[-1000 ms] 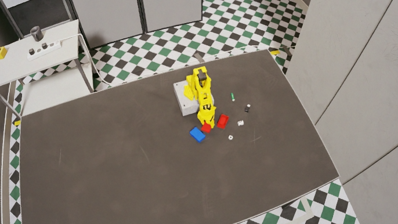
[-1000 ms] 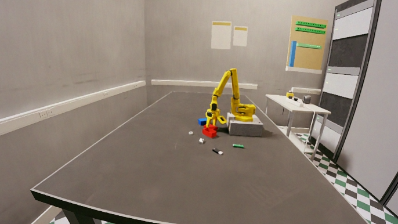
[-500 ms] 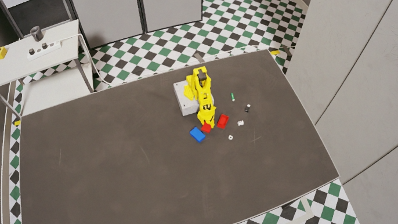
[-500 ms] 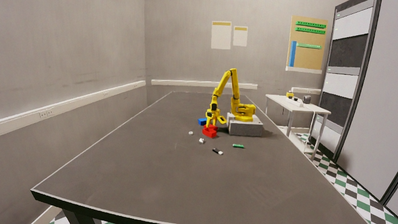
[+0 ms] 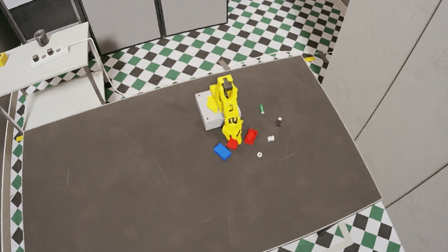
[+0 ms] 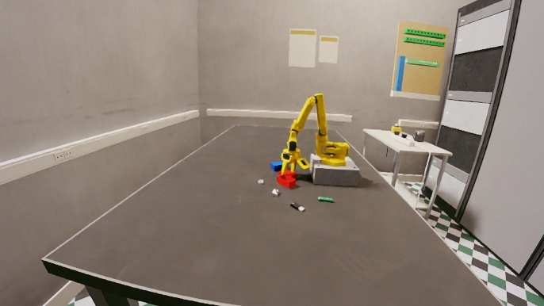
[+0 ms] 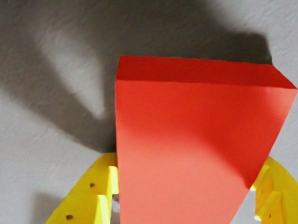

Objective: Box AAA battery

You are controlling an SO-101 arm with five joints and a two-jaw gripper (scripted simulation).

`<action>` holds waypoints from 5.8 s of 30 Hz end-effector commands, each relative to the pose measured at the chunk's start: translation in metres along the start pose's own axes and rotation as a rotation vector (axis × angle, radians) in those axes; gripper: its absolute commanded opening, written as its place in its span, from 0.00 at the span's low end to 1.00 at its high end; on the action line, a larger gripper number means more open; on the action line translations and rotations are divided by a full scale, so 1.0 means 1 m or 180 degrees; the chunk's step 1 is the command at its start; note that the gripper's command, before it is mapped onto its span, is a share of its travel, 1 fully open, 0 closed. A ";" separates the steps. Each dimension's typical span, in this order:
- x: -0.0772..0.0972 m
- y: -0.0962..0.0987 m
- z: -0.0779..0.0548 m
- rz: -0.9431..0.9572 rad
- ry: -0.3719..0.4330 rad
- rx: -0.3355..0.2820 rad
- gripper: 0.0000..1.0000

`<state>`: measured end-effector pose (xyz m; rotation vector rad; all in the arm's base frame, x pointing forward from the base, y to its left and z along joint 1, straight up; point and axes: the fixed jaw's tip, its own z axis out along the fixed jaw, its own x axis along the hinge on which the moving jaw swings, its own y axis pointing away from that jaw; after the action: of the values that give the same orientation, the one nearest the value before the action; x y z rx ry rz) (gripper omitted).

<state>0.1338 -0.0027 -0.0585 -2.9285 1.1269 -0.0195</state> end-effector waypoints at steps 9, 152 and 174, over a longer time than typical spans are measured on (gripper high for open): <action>-0.002 0.003 0.002 0.0008 -0.0035 -0.0027 0.30; 0.000 0.001 -0.058 0.0008 -0.0035 -0.0027 0.30; -0.022 -0.030 -0.060 -0.0330 -0.0035 -0.0025 0.27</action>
<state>0.1355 0.0212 0.0011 -2.9712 1.0235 -0.0022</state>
